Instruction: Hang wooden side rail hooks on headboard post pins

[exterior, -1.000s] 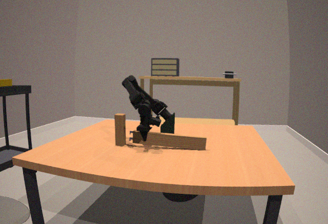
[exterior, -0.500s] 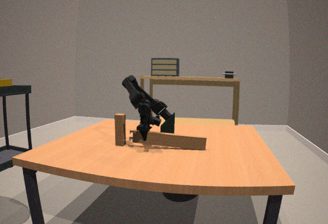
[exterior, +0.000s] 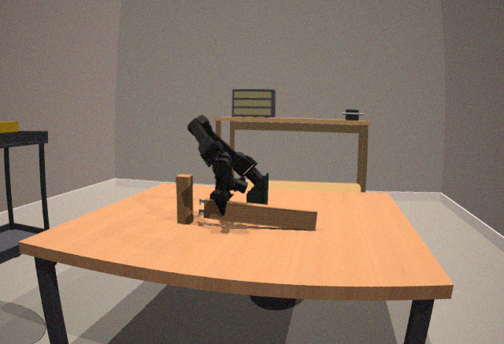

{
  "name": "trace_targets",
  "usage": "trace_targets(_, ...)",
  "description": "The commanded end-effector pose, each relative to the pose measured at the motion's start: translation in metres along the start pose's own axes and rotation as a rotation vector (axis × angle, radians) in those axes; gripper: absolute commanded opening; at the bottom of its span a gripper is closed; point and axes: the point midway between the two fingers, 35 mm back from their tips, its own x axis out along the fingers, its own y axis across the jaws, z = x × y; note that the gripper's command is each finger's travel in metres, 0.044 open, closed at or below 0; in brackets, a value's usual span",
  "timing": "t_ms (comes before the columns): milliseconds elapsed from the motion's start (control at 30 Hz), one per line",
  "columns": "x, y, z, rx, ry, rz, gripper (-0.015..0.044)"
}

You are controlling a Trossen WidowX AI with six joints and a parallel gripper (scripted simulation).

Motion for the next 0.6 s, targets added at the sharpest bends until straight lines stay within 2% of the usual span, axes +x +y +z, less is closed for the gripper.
trace_targets(0,-0.0042,-0.0015,0.0016,0.001,-0.005,-0.009,0.0)
trace_targets(567,-0.007,-0.0015,0.0016,0.001,-0.005,-0.009,0.0)
